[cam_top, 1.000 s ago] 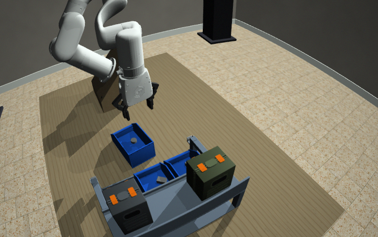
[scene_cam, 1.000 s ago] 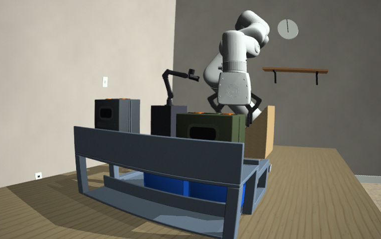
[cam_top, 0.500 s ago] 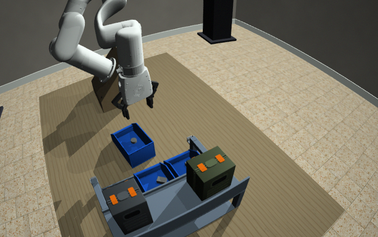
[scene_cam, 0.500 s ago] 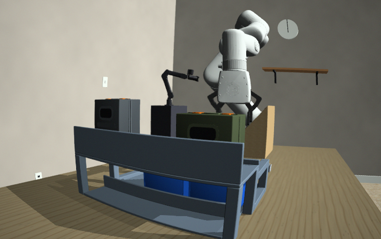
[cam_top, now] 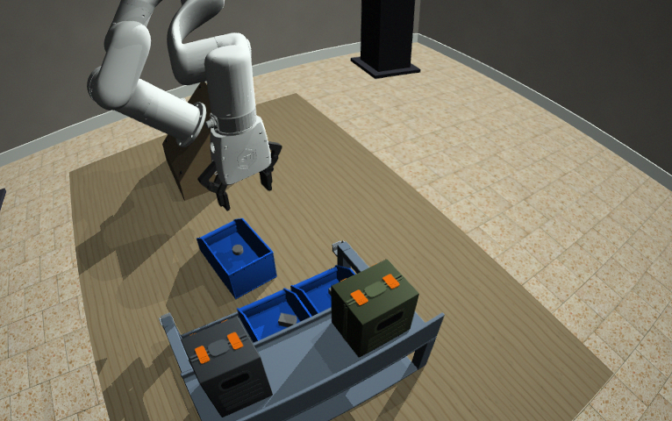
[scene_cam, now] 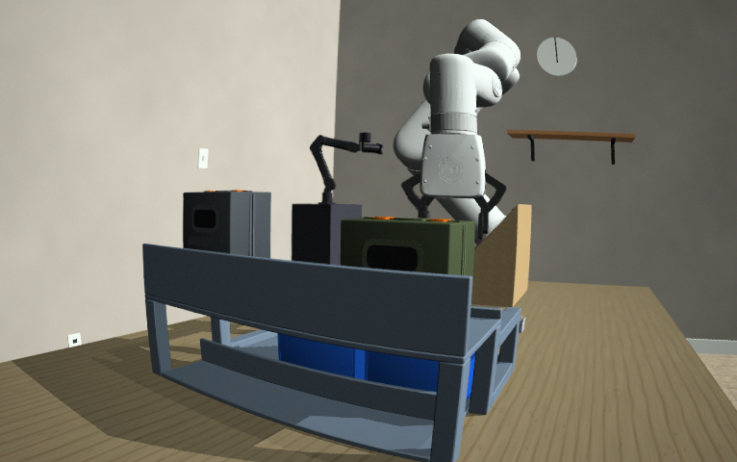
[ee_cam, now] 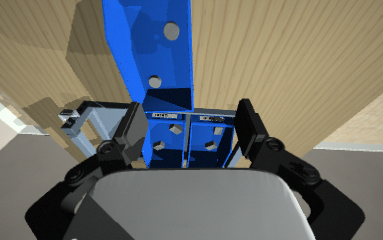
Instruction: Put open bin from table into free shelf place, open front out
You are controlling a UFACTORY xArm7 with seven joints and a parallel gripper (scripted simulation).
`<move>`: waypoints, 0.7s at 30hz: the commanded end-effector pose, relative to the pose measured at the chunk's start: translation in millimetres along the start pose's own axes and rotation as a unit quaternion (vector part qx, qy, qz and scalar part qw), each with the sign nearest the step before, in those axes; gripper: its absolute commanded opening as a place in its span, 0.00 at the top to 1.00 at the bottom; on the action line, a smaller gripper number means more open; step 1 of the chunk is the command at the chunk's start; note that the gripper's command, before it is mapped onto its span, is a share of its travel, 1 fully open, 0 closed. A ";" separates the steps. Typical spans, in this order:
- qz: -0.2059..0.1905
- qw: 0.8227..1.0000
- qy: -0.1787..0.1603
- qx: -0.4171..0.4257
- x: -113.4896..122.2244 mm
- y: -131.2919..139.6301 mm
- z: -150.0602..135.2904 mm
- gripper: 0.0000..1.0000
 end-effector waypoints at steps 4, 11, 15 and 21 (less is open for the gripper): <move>-0.002 1.000 0.000 0.000 4.1 1.1 0.1 0.00; -0.002 1.000 0.000 0.000 4.1 1.1 0.1 0.00; -0.002 1.000 0.000 0.000 4.1 1.1 0.1 0.00; -0.002 1.000 0.000 0.000 5.4 1.1 0.1 0.00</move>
Point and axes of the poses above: the point where the finger pads meet when closed, its own x axis back along the fingers, its own z axis across the jaws, y = z × x, the point moved 6 cm from there along x, back along the fingers, and after that the axes turned 15 degrees about x, right-handed, at the moved point
